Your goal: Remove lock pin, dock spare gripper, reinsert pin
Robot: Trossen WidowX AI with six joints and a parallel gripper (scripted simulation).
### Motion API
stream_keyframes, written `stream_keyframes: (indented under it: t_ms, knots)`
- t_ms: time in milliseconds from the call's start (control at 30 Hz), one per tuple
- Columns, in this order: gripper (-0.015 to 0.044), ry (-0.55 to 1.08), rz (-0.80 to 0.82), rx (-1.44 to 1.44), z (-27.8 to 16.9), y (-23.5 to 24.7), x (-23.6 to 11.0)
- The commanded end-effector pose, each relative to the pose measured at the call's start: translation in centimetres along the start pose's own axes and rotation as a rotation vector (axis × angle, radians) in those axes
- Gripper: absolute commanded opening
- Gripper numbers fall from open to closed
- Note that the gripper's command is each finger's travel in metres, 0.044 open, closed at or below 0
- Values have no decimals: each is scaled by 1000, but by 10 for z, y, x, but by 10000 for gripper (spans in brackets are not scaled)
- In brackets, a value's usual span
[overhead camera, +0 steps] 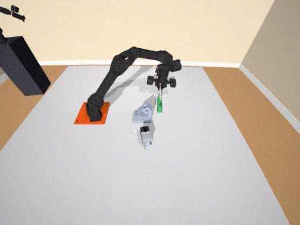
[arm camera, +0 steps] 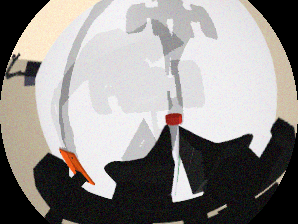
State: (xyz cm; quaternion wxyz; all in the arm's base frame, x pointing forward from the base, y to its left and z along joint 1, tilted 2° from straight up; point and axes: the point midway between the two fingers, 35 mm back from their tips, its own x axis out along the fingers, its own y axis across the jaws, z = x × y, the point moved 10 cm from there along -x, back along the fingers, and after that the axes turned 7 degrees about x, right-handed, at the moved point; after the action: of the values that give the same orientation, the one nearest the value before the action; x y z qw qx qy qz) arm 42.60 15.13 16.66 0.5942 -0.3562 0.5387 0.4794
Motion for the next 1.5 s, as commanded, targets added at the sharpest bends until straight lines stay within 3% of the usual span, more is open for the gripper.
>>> stream_keyframes:
  t_ms: [0,533,800,1467]
  knots:
    - [0,-1,-1,3,-1,-1,5]
    - [0,1,1,3,-3,-2,19]
    - [200,1,2,0,-3,-2,18]
    - [200,12,17,4,2,3,-18]
